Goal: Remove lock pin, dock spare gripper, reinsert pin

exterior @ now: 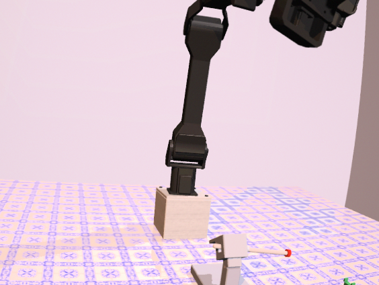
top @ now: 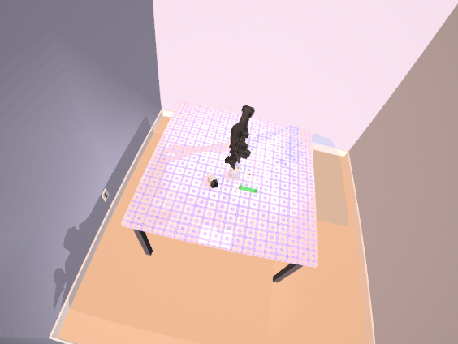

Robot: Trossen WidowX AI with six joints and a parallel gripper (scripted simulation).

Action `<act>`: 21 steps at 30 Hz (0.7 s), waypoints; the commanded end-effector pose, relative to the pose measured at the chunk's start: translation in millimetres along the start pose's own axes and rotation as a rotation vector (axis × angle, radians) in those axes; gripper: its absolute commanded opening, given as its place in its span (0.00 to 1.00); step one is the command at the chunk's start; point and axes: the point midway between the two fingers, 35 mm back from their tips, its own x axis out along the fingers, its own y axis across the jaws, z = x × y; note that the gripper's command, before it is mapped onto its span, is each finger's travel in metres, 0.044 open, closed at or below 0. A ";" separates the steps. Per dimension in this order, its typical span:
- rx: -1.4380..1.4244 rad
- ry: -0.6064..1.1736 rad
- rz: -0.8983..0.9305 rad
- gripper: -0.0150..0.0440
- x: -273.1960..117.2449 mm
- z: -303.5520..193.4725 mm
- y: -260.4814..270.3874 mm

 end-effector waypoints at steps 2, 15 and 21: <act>0.179 -0.074 0.262 0.76 -3.0 53.7 58.1; 0.433 -0.122 1.101 0.76 -111.7 191.7 196.8; 0.402 -0.046 1.480 0.76 -195.7 224.3 229.5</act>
